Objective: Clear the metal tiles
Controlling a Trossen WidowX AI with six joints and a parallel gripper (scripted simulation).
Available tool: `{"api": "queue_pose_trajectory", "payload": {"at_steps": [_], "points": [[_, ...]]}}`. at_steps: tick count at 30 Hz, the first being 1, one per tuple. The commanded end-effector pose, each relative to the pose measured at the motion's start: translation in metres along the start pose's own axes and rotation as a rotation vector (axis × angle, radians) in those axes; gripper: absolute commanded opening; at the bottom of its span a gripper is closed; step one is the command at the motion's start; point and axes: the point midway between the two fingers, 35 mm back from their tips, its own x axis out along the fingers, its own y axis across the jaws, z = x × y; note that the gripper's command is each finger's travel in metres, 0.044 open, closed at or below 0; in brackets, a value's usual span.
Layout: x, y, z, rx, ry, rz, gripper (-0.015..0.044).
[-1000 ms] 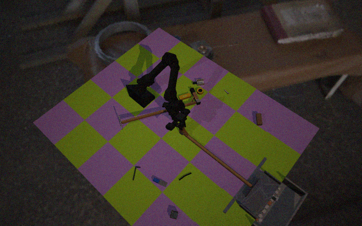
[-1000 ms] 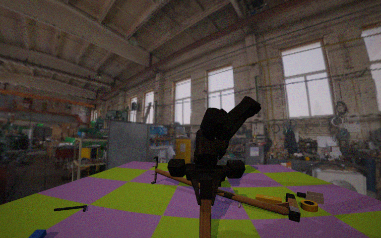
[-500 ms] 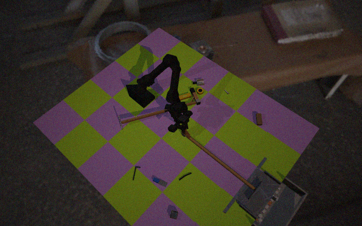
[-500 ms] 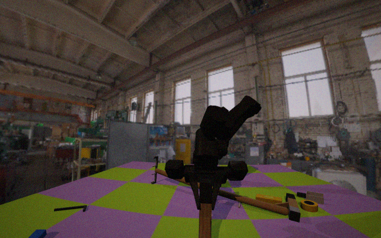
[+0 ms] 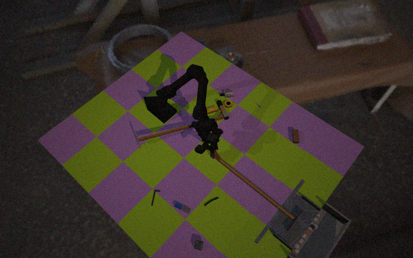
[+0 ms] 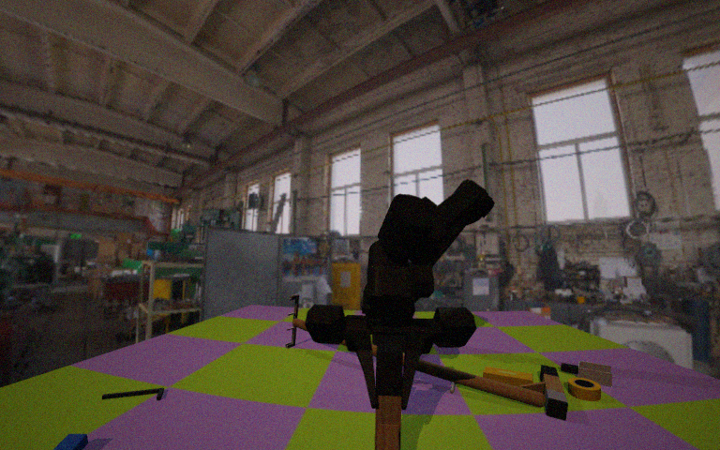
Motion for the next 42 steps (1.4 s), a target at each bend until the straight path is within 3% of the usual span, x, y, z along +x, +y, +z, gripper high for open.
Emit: {"api": "queue_pose_trajectory", "payload": {"at_steps": [1,42], "points": [[0.003,-0.001,0.008,0.002,-0.009,-0.005,0.0],[0.043,0.004,0.057,0.0,-0.013,-0.003,0.0]]}}
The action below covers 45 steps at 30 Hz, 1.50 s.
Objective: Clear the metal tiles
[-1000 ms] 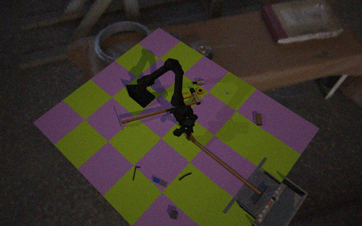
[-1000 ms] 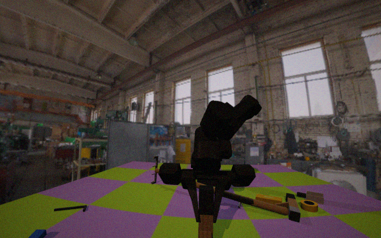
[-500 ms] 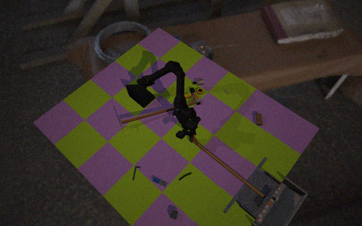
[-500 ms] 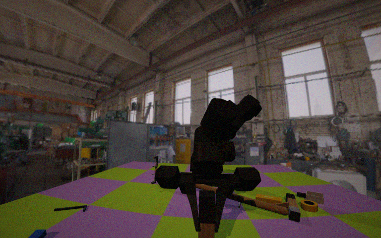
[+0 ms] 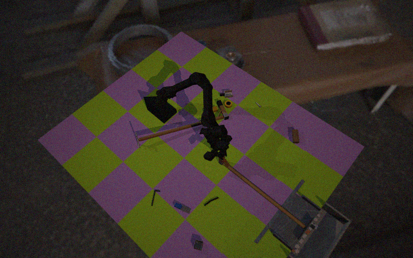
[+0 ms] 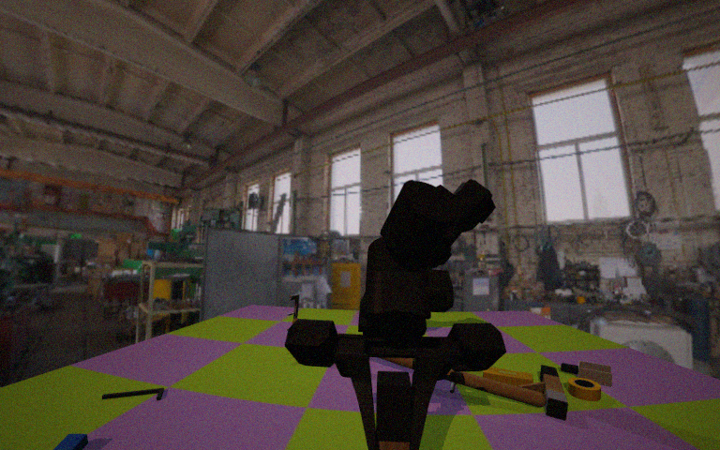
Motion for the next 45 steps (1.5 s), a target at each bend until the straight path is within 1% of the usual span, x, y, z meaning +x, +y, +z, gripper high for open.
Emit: {"api": "queue_pose_trajectory", "payload": {"at_steps": [1,2,25,45], "points": [[0.003,0.0,0.007,0.001,-0.01,-0.004,0.0],[0.001,0.0,0.001,0.0,0.0,0.0,0.0],[0.001,0.0,0.002,0.001,-0.005,-0.001,0.0],[-0.02,-0.002,-0.015,0.001,-0.005,-0.004,0.0]]}}
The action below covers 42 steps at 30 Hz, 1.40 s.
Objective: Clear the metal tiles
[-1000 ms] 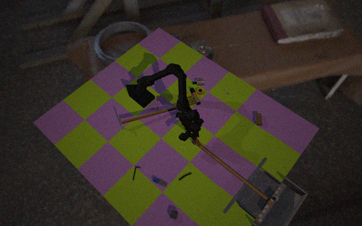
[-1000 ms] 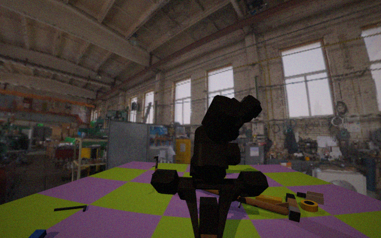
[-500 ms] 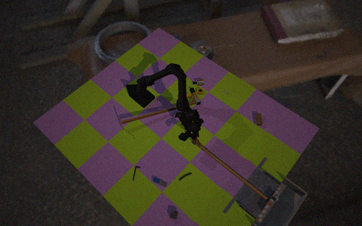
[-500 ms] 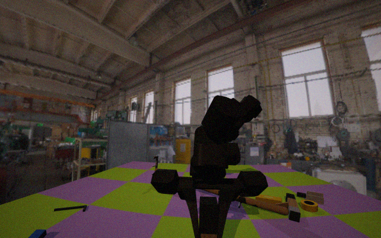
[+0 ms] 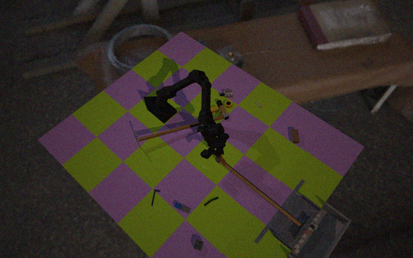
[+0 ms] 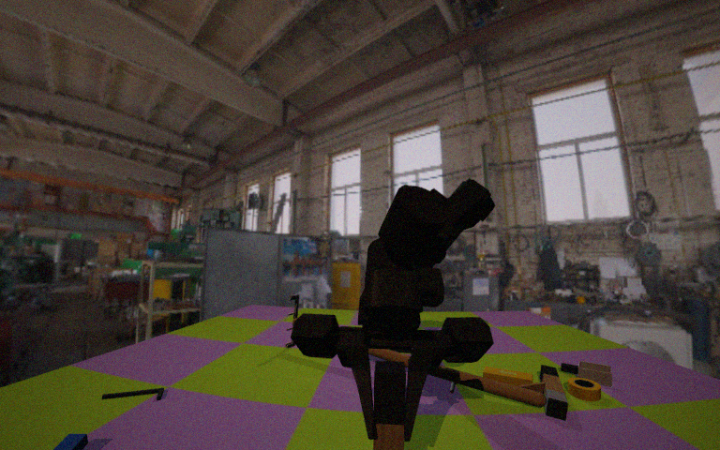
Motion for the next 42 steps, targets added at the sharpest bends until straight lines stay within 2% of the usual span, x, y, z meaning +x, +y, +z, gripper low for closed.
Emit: {"api": "queue_pose_trajectory", "payload": {"at_steps": [1,42], "points": [[-0.008,0.001,0.001,-0.007,-0.011,0.002,0.0],[-0.05,0.0,-0.043,-0.005,-0.012,-0.001,0.0]]}}
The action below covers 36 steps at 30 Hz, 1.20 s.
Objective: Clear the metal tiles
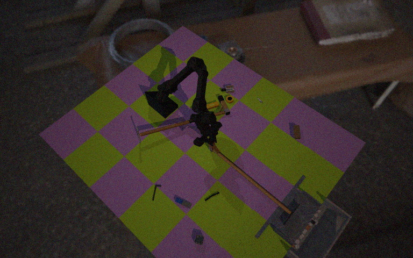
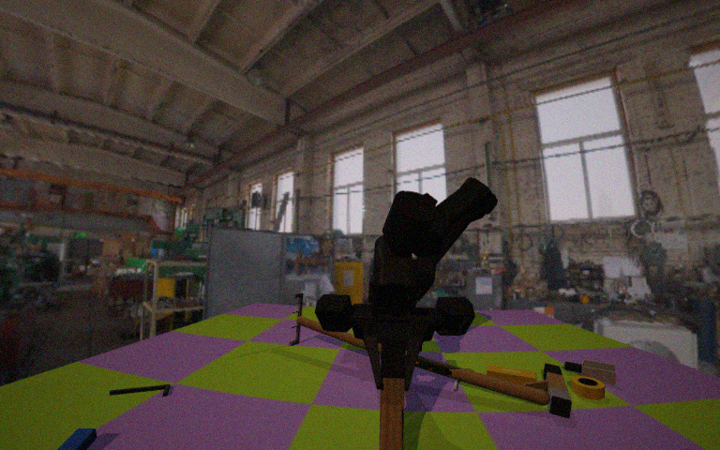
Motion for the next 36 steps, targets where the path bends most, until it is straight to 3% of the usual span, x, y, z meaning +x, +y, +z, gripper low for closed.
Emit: {"api": "queue_pose_trajectory", "payload": {"at_steps": [1,36], "points": [[-0.007,0.002,0.0,-0.011,-0.013,0.003,0.0],[-0.04,0.003,-0.044,-0.008,-0.016,0.002,0.0]]}}
